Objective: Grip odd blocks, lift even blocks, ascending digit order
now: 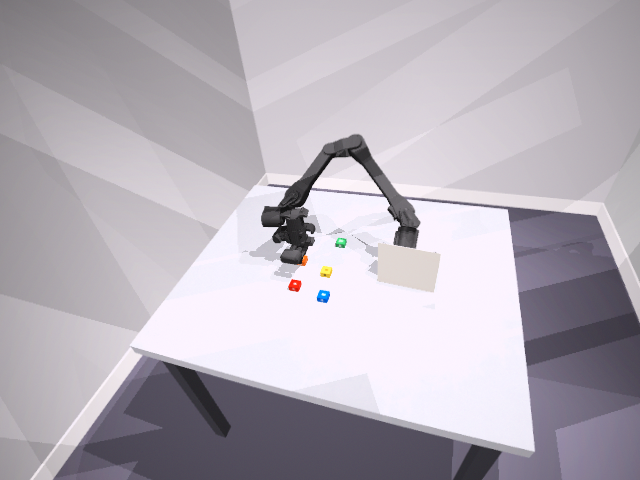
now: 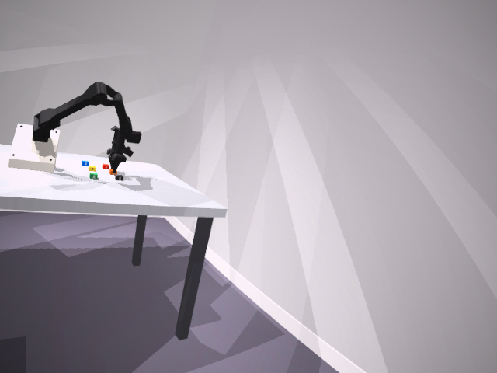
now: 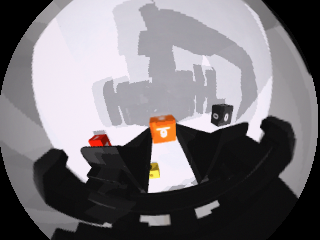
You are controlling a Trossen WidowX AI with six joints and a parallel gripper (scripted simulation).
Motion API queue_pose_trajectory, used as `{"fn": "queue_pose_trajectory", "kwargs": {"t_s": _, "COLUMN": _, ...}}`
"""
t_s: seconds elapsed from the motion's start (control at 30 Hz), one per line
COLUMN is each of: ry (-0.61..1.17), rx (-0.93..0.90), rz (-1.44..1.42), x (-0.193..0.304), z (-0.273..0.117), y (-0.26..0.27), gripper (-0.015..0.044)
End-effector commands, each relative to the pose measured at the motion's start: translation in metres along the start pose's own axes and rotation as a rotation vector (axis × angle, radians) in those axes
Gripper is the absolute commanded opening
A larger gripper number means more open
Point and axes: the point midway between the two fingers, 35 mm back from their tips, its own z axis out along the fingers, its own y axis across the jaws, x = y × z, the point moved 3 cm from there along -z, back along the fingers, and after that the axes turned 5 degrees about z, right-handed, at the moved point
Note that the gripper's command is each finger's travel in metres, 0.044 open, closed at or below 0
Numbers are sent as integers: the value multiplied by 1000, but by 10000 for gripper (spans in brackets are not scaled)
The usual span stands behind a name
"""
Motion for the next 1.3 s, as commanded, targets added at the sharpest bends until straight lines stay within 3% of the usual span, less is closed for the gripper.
{"fn": "queue_pose_trajectory", "kwargs": {"t_s": 0.0, "ry": -1, "rx": 5, "rz": 0, "x": 0, "z": -5, "y": -1, "gripper": 120}}
{"fn": "queue_pose_trajectory", "kwargs": {"t_s": 0.63, "ry": -1, "rx": 5, "rz": 0, "x": 0, "z": -14, "y": -1, "gripper": 120}}
{"fn": "queue_pose_trajectory", "kwargs": {"t_s": 1.27, "ry": -1, "rx": 5, "rz": 0, "x": 0, "z": 1, "y": -1, "gripper": 120}}
